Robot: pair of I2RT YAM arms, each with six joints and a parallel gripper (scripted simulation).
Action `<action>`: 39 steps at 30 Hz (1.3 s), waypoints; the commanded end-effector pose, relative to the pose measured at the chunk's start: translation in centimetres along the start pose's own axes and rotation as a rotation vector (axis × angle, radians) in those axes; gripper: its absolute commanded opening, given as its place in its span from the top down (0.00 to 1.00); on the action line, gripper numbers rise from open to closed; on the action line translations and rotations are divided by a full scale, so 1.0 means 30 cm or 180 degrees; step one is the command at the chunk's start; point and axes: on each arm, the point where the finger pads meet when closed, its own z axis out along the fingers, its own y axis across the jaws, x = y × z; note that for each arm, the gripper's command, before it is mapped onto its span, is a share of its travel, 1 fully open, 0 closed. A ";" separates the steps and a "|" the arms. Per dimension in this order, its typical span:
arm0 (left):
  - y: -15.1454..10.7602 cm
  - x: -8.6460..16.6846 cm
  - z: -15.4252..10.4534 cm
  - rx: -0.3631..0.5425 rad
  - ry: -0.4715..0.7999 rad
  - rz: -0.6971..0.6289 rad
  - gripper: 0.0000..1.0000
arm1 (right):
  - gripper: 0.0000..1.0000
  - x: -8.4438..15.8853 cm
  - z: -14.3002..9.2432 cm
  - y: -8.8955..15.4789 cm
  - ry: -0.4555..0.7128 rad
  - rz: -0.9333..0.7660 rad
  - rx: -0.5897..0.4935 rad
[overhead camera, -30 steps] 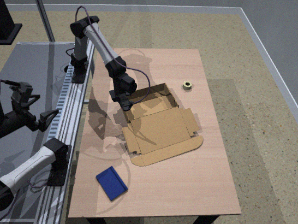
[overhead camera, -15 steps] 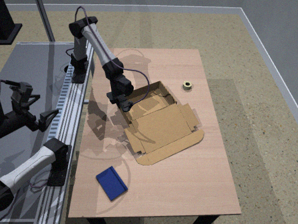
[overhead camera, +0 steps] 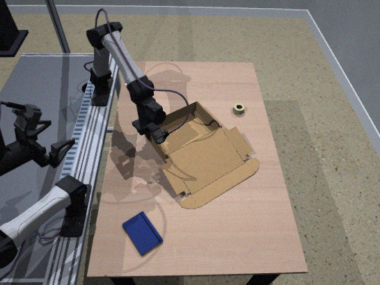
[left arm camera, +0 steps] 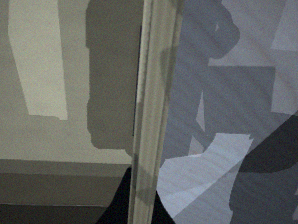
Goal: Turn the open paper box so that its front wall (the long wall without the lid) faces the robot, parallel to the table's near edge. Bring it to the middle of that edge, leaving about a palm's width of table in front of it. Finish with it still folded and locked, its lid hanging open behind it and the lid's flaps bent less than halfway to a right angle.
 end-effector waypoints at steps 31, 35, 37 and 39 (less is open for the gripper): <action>-0.123 -0.094 -0.001 -0.0052 -0.0097 -0.0882 1.00 | 0.00 -0.012 0.011 -0.001 0.0012 0.0002 0.0000; -0.136 -0.102 0.001 -0.0065 -0.0093 -0.0991 1.00 | 0.00 -0.012 0.011 -0.001 0.0012 0.0002 0.0000; -0.142 -0.107 0.002 -0.0071 -0.0091 -0.1046 1.00 | 0.00 -0.012 0.011 -0.001 0.0012 0.0002 0.0000; -0.142 -0.107 0.002 -0.0071 -0.0091 -0.1046 1.00 | 0.00 -0.012 0.011 -0.001 0.0012 0.0002 0.0000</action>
